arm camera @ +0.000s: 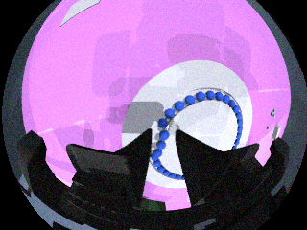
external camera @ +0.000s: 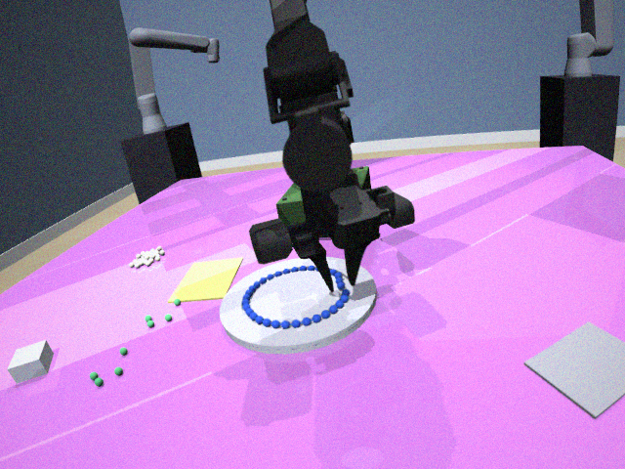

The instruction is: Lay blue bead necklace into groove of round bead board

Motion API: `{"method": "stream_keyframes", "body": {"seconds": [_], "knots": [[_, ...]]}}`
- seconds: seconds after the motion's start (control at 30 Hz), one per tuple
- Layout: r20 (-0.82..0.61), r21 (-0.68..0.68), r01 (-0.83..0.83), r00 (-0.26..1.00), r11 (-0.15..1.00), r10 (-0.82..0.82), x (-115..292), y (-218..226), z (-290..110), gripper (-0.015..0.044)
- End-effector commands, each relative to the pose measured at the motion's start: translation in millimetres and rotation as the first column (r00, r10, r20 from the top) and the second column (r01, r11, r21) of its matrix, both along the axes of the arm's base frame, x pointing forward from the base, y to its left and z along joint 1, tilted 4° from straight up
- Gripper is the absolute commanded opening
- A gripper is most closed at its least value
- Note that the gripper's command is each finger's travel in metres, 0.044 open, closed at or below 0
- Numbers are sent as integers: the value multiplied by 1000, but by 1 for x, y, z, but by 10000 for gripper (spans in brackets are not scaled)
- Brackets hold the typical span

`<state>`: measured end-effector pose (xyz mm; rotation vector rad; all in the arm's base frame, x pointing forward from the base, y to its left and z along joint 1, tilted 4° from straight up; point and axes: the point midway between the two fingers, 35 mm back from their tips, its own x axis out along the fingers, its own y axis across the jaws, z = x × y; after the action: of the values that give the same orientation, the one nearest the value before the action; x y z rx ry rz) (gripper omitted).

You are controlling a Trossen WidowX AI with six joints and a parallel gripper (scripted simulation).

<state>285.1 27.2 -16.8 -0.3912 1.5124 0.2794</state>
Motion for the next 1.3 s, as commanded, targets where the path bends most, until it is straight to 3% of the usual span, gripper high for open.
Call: {"method": "stream_keyframes", "body": {"seconds": [0.0, 0.07, 1.27], "knots": [[1, 0, 0, 1000, 1000, 0, 0, 0, 0, 41], [1, 0, 0, 1000, 1000, 0, 0, 0, 0, 0], [-4, -5, -5, 1000, 1000, 5, -1, 0, 6, 0]]}}
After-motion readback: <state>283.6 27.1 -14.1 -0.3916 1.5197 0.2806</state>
